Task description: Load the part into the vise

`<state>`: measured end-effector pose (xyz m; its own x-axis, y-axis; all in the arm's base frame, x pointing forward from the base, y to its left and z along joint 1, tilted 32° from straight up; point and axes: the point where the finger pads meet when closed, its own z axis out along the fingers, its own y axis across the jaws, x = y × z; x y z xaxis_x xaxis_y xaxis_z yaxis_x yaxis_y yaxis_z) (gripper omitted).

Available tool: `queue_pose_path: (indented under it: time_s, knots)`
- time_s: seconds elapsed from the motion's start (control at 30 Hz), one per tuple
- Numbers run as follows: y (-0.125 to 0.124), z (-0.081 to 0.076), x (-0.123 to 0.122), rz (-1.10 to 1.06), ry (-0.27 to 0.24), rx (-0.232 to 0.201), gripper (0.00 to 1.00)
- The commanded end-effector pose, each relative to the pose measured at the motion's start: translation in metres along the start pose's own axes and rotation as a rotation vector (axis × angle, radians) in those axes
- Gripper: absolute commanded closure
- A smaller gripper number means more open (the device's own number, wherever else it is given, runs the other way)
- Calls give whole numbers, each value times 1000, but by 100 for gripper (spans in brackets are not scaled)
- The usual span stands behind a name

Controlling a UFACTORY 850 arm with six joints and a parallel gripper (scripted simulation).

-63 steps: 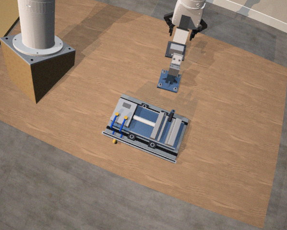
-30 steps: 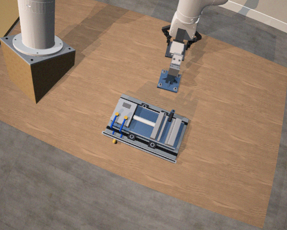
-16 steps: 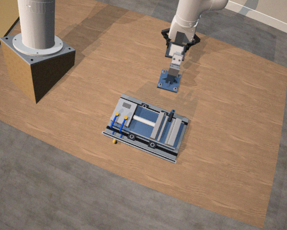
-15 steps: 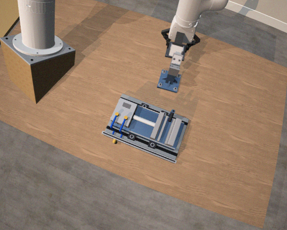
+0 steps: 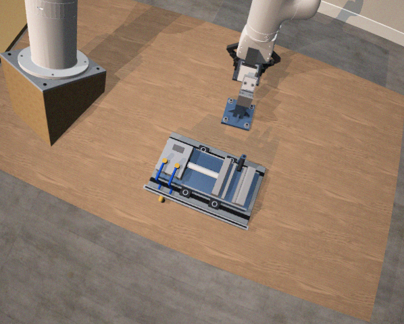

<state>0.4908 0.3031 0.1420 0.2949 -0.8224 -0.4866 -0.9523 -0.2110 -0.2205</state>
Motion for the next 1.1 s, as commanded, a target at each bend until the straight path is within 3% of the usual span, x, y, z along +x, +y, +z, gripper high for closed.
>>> queue_pose_path:
  time_s: [0.0, 1.03, 1.07]
  knots:
    - [-1, 1, 0, 0, 0, 2, 11]
    - [-1, 4, 0, 0, 0, 2, 11]
    - [-1, 4, 0, 0, 0, 2, 100]
